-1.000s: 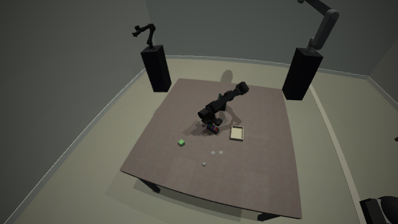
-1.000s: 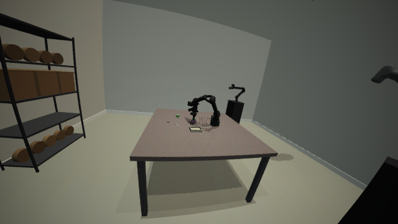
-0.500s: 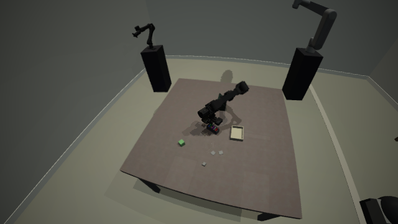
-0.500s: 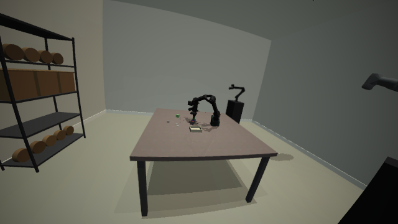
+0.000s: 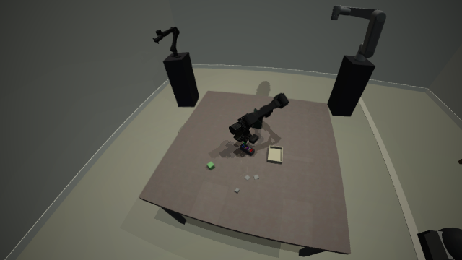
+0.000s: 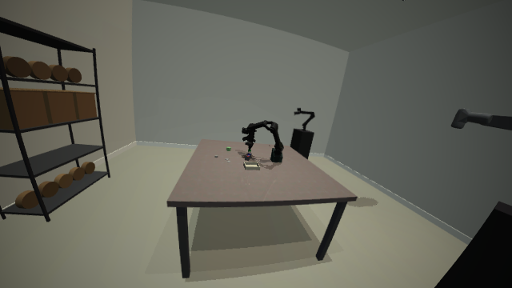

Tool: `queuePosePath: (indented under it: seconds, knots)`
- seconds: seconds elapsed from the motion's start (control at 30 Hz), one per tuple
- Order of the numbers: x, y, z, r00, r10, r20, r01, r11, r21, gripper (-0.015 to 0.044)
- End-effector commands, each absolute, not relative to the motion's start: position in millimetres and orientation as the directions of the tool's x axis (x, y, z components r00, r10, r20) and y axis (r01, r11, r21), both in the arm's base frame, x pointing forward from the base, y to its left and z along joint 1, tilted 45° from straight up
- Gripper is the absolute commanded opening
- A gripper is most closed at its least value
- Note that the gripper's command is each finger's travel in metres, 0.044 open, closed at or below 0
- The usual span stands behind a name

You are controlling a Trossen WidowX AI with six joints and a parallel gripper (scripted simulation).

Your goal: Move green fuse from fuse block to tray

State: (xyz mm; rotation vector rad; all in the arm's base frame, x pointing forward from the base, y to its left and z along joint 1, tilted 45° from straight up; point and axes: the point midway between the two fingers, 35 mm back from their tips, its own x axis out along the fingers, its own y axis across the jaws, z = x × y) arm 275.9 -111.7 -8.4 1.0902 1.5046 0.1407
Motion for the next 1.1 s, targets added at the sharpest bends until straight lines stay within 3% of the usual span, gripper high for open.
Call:
queuePosePath:
  seconds: [0.0,0.6,1.07]
  knots:
    - [275,-116,-5,0.154,0.678,-0.719,0.535,0.555,0.637,0.0]
    - [316,-40,78,0.155,0.659,-0.736,0.542,0.566,0.621,0.0]
    - [313,40,152,0.155,0.684,-0.712,0.533,0.549,0.644,0.0]
